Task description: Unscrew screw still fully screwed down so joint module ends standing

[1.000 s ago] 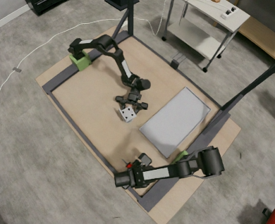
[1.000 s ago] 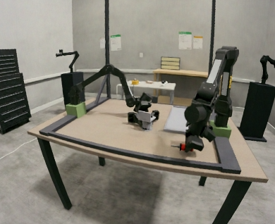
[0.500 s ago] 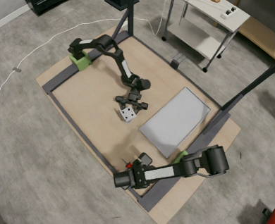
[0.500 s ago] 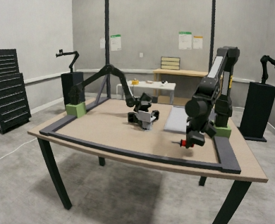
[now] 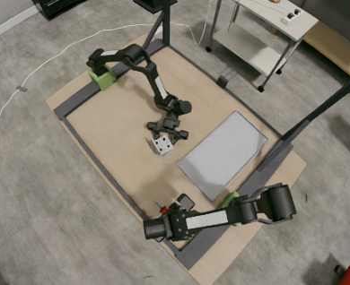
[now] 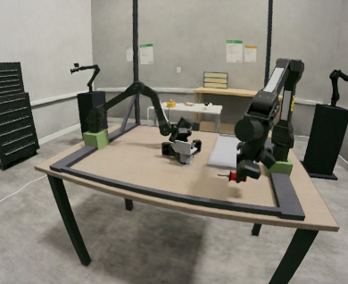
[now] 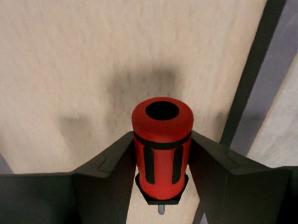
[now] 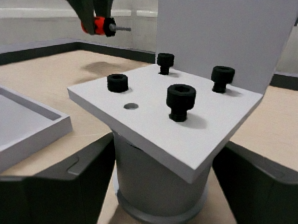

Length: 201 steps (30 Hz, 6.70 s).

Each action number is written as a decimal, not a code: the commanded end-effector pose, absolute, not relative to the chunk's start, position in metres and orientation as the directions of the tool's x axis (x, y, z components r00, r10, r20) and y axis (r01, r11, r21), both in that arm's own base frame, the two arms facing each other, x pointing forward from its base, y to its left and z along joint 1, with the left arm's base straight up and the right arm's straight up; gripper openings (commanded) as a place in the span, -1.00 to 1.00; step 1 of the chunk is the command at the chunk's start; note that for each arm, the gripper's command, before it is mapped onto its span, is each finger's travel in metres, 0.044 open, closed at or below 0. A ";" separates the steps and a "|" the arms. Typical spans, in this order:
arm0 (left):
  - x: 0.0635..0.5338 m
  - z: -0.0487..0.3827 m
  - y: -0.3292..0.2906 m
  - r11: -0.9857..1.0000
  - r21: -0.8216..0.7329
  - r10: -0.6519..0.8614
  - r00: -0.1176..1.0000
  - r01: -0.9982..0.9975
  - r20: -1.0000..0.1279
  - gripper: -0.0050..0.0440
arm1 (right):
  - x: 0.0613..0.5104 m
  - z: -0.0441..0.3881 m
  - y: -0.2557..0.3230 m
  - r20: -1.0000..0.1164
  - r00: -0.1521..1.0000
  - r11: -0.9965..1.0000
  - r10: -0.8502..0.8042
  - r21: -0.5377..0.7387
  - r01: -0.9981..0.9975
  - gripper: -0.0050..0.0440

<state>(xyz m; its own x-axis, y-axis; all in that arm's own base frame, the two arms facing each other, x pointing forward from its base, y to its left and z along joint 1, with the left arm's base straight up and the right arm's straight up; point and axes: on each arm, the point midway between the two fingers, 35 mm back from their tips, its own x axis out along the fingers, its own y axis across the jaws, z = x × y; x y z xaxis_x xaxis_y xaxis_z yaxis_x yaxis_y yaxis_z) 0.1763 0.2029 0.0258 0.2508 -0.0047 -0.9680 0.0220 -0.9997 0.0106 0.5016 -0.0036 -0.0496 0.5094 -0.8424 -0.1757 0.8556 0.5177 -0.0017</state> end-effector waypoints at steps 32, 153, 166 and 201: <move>0.183 0.088 0.210 -0.999 -0.034 0.038 0.279 0.020 -0.960 -0.24 | 0.508 -0.035 -0.004 -0.165 0.513 0.515 -0.842 0.035 0.857 0.20; 0.189 0.330 0.250 -0.181 -0.918 0.796 0.601 0.351 0.073 -0.24 | 0.508 -0.035 -0.004 -0.165 0.513 0.515 -0.842 0.035 0.857 0.20; 0.200 0.330 0.241 -0.052 -0.983 0.769 0.635 0.176 0.073 -0.24 | 0.508 -0.035 -0.004 -0.165 0.513 0.515 -0.842 0.035 0.857 0.20; 0.231 0.329 0.211 0.430 -0.849 0.672 0.737 -0.309 0.072 -0.24 | 0.508 -0.035 -0.004 -0.165 0.513 0.515 -0.842 0.035 0.857 0.20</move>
